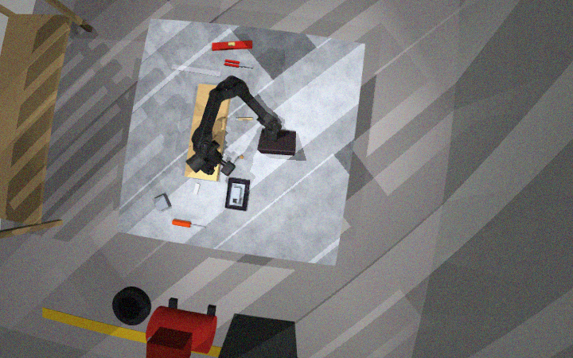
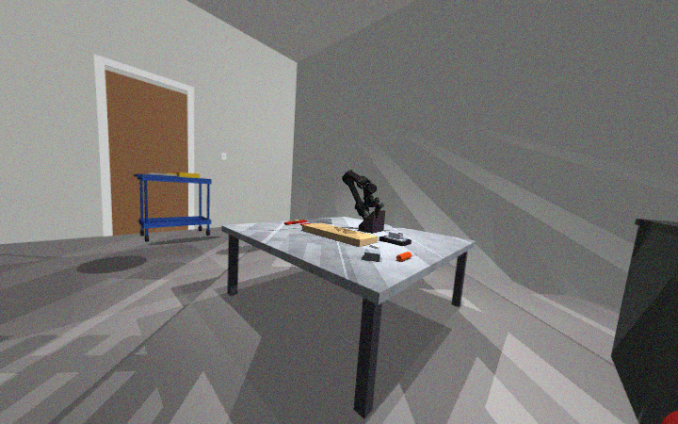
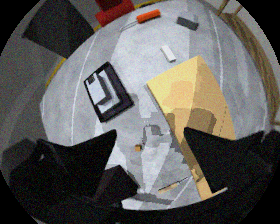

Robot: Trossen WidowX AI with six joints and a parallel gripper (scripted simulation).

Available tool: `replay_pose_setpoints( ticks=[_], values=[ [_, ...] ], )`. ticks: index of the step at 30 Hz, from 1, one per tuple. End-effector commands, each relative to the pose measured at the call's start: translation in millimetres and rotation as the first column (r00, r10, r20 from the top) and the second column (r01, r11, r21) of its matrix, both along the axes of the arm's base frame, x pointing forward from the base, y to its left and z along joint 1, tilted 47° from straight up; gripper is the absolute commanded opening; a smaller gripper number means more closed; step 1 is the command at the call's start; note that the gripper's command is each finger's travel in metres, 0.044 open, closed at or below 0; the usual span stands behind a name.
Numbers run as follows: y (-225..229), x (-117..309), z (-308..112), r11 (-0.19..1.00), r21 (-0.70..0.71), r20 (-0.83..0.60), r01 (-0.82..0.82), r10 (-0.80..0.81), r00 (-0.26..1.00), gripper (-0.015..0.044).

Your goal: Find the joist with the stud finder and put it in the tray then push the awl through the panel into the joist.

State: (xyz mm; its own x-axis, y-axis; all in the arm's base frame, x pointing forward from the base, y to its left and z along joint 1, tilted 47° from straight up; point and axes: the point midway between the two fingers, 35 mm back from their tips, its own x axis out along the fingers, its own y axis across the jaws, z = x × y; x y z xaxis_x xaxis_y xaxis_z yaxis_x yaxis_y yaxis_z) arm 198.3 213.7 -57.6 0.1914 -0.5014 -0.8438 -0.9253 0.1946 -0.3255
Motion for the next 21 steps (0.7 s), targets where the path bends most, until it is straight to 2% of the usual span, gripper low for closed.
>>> replay_pose_setpoints(
  ticks=[1, 8, 15, 17, 21],
  values=[
    [-56, 14, 43, 0.985, -0.005, 0.108, 0.171, -0.169, 0.980, 0.0440],
    [-153, 11, 100, 0.896, 0.035, 0.300, 0.442, -0.431, 0.851, 0.0440],
    [-242, -31, 132, 0.740, 0.102, 0.479, 0.664, -0.622, 0.619, 0.0440],
    [-256, -42, 135, 0.705, 0.118, 0.510, 0.699, -0.647, 0.567, 0.0440],
    [-258, -43, 135, 0.701, 0.120, 0.514, 0.703, -0.650, 0.560, 0.0440]
  ],
)
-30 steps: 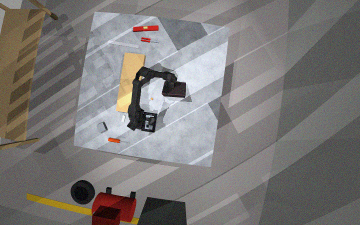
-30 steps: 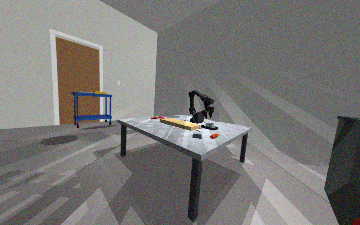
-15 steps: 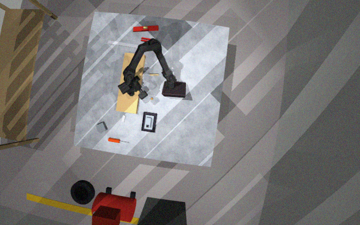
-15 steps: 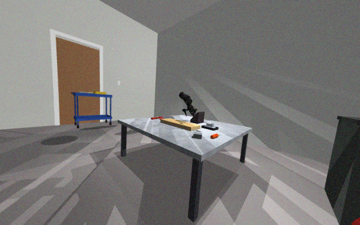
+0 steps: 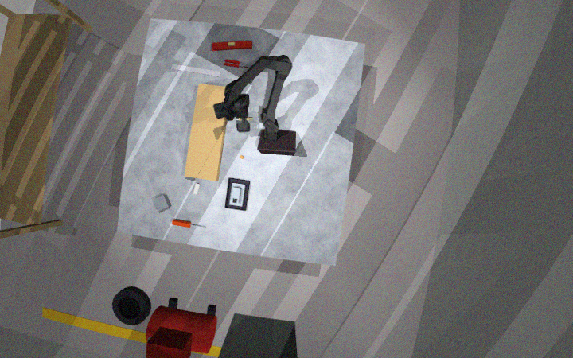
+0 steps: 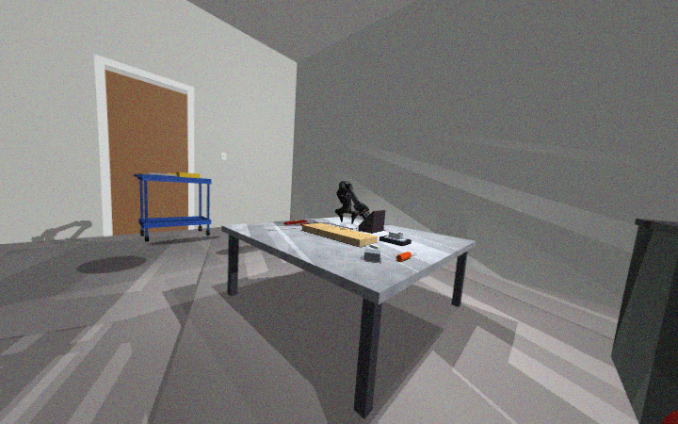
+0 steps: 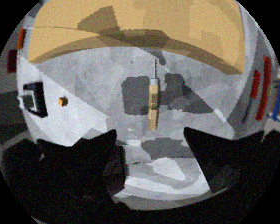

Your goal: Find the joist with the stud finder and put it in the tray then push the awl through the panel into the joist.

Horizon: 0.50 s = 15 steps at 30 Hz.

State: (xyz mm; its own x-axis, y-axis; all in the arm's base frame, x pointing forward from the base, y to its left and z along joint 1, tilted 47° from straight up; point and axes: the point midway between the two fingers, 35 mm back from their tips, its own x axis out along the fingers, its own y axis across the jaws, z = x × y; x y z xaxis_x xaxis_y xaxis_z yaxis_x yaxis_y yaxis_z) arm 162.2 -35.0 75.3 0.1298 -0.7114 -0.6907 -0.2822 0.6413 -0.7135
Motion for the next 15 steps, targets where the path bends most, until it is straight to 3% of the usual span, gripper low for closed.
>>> replay_pose_setpoints(
  ticks=[1, 15],
  values=[
    [-9.3, -7.1, 2.1, 0.999, -0.012, 0.029, 0.035, -0.035, 0.999, 0.0440],
    [-15.2, -4.9, -4.3, 0.999, -0.008, 0.028, 0.035, -0.034, 0.999, 0.0440]
  ],
)
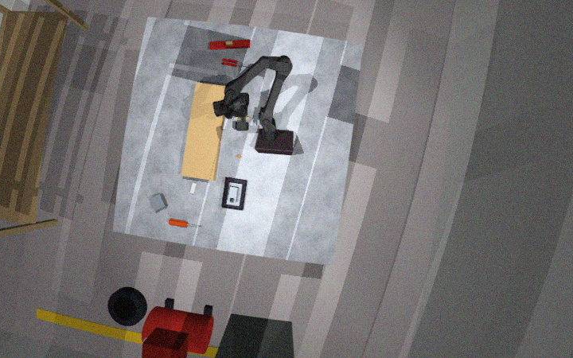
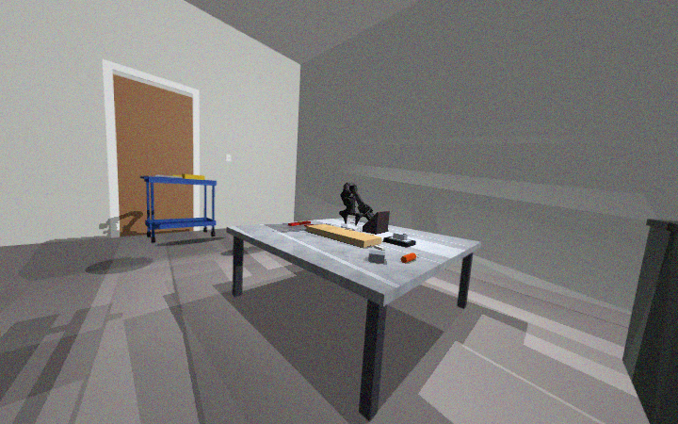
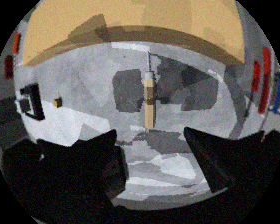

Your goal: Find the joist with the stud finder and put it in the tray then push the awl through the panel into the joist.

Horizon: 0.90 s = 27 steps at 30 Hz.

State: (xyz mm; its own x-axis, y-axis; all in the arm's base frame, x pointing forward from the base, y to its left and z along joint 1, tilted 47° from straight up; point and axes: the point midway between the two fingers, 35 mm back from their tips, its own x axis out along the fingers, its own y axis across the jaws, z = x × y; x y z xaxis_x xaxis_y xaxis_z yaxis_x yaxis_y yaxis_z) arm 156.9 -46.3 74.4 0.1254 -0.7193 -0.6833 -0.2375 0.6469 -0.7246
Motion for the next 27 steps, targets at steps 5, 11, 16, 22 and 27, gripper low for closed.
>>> replay_pose_setpoints(
  ticks=[5, 11, 16, 22, 27],
  values=[
    [-9, 2, -9, 1.000, -0.001, -0.003, -0.001, 0.001, 1.000, 0.0440],
    [-16, 4, -16, 1.000, 0.000, -0.002, -0.002, 0.002, 1.000, 0.0440],
    [-22, 6, -21, 1.000, -0.002, -0.002, -0.001, 0.001, 1.000, 0.0440],
    [-29, 7, -27, 1.000, -0.005, -0.001, -0.001, 0.001, 1.000, 0.0440],
    [-34, 8, -30, 1.000, -0.009, -0.001, 0.000, 0.000, 1.000, 0.0440]
  ],
)
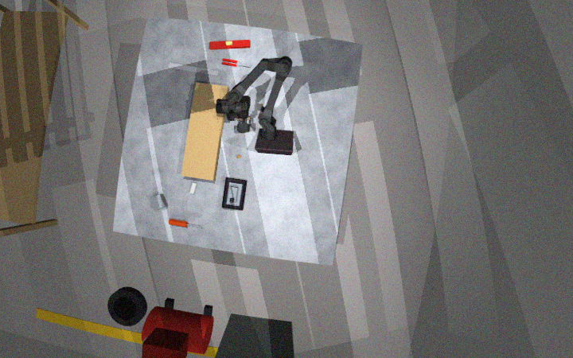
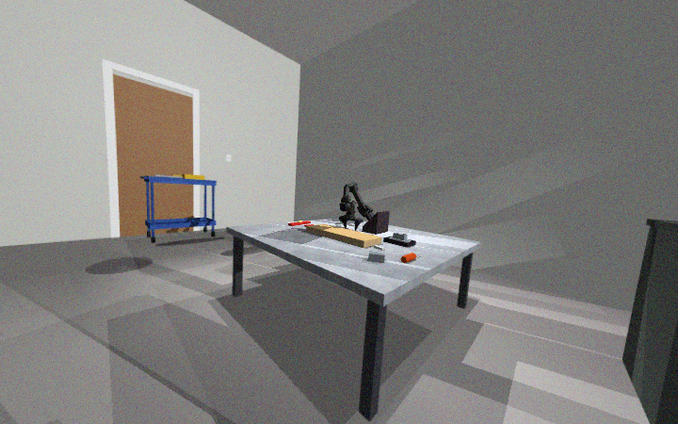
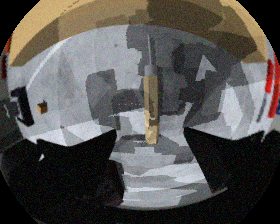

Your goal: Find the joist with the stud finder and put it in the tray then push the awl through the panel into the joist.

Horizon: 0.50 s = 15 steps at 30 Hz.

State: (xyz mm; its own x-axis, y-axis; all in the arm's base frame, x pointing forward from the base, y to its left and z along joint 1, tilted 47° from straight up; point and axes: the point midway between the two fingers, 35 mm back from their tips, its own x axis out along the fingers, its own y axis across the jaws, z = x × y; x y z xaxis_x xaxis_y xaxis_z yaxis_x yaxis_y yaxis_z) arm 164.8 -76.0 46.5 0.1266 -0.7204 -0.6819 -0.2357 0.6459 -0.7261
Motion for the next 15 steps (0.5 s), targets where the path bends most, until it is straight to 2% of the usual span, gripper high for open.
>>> replay_pose_setpoints(
  ticks=[1, 2, 15],
  values=[
    [-4.5, -0.4, -2.6, 1.000, -0.008, -0.003, -0.001, 0.001, 1.000, 0.0440],
    [-4.5, -0.4, -2.6, 1.000, -0.008, -0.003, -0.001, 0.001, 1.000, 0.0440],
    [-4.5, -0.4, -2.6, 1.000, -0.008, -0.003, -0.001, 0.001, 1.000, 0.0099]
  ],
)
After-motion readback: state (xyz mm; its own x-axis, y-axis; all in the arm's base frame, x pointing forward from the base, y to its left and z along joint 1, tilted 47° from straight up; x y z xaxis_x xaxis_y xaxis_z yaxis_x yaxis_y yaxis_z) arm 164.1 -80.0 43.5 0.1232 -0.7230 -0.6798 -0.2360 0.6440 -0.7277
